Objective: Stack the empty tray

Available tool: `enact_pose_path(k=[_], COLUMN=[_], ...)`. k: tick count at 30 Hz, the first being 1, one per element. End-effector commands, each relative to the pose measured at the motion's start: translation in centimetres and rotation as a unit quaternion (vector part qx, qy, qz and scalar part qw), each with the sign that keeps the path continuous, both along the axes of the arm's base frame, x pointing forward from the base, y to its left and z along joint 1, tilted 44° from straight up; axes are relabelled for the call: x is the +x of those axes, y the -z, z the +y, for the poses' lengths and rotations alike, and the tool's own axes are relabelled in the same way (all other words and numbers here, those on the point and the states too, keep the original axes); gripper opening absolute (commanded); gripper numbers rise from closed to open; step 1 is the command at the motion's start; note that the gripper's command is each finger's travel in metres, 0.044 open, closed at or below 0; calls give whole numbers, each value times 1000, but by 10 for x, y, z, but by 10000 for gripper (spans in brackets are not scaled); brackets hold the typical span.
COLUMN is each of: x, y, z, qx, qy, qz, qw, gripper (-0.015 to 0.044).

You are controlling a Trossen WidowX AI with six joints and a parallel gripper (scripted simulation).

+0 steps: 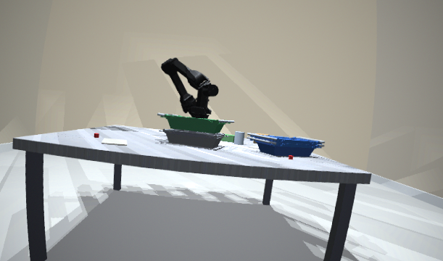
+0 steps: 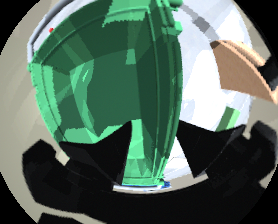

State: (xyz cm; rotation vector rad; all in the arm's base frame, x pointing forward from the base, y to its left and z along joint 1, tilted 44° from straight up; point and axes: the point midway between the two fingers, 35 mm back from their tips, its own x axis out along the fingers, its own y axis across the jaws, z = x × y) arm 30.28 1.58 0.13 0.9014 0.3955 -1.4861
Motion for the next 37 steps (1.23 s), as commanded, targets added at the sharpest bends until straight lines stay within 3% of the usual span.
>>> enact_pose_path(k=[1,8,17,33,37], x=[-1,-1,1,-9,-11], y=[1,1,-4,-76,-73], z=[0,0,5,72,71], qx=[1,1,1,4,2], qy=[-1,-1,0,-1,-4], qz=[3,3,0,4,6], qw=[1000,1000,1000,1000,1000], gripper=[337,440,440,440,440])
